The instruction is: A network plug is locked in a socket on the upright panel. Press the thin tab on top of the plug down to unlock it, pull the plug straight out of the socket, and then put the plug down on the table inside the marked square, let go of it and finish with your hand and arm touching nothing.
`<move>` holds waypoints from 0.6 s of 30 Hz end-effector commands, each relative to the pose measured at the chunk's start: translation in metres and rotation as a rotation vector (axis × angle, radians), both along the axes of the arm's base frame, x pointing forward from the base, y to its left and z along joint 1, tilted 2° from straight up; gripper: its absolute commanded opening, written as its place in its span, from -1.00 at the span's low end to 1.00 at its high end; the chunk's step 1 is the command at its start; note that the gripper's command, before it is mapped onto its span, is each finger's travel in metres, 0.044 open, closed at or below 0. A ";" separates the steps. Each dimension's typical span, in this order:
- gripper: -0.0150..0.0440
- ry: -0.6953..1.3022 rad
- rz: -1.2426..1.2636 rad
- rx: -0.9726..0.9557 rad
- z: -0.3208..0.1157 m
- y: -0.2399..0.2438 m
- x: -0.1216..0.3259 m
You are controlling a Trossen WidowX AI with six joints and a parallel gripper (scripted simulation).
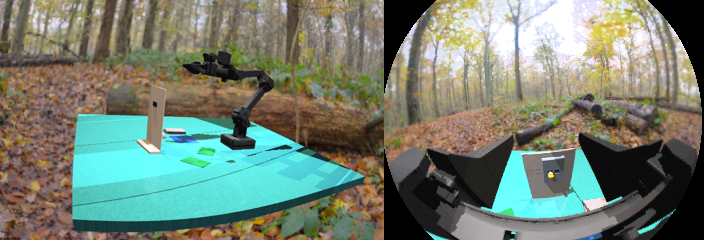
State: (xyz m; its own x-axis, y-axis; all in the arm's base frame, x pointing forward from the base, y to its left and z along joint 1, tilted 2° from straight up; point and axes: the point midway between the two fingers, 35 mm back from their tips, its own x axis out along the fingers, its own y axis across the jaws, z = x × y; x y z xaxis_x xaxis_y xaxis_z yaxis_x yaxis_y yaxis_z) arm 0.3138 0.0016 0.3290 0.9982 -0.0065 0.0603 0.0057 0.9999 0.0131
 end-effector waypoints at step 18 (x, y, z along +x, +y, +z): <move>0.04 0.068 0.137 0.556 -0.077 -0.017 0.024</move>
State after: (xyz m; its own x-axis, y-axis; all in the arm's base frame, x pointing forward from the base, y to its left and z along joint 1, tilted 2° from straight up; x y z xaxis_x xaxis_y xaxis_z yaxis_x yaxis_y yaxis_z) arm 0.3362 -0.0120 0.2712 0.9958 0.0834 0.0368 -0.0910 0.8933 0.4402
